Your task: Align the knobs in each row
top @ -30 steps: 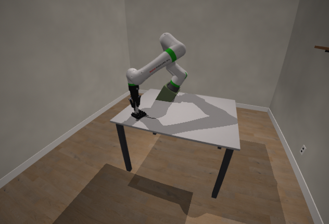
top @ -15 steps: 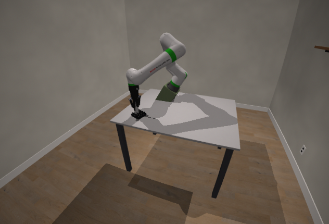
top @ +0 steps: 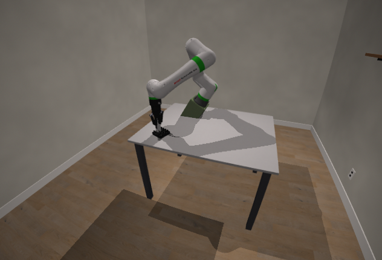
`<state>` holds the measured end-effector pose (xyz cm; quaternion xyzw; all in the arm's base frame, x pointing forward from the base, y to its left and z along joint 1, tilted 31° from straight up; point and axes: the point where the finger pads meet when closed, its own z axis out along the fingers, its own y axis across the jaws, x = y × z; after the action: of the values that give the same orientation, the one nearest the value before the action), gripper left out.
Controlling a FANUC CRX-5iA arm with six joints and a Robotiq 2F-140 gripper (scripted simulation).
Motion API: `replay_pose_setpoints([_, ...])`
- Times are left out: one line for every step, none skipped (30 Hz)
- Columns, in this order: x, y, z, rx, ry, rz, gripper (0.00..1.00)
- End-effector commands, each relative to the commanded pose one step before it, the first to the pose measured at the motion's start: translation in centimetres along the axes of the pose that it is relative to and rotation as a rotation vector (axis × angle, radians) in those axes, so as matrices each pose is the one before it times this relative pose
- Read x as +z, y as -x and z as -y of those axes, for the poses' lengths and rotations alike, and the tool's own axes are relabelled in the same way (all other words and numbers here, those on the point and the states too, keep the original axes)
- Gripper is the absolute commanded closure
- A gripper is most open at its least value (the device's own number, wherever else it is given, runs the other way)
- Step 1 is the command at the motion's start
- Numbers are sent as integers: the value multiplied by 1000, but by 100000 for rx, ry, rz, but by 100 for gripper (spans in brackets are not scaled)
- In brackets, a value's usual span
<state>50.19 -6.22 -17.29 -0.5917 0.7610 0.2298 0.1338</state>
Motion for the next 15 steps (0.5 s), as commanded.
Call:
replay_pose_setpoints([-23, -11, 18, 5, -43, -21, 88])
replay_pose_setpoints([0, 0, 0, 0, 0, 0, 88])
replay_pose_setpoints([0, 0, 0, 0, 0, 0, 88])
replay_pose_setpoints([0, 0, 0, 0, 0, 0, 88])
replay_pose_setpoints([0, 0, 0, 0, 0, 0, 88])
replay_pose_setpoints([0, 0, 0, 0, 0, 0, 88])
replay_pose_setpoints([0, 0, 0, 0, 0, 0, 88])
replay_pose_setpoints([0, 0, 0, 0, 0, 0, 88])
replay_pose_setpoints([0, 0, 0, 0, 0, 0, 95])
replay_pose_setpoints([0, 0, 0, 0, 0, 0, 95])
replay_pose_setpoints([0, 0, 0, 0, 0, 0, 95])
replay_pose_setpoints([0, 0, 0, 0, 0, 0, 95])
replay_pose_setpoints([0, 0, 0, 0, 0, 0, 95])
replay_pose_setpoints([0, 0, 0, 0, 0, 0, 95])
replay_pose_setpoints([0, 0, 0, 0, 0, 0, 95])
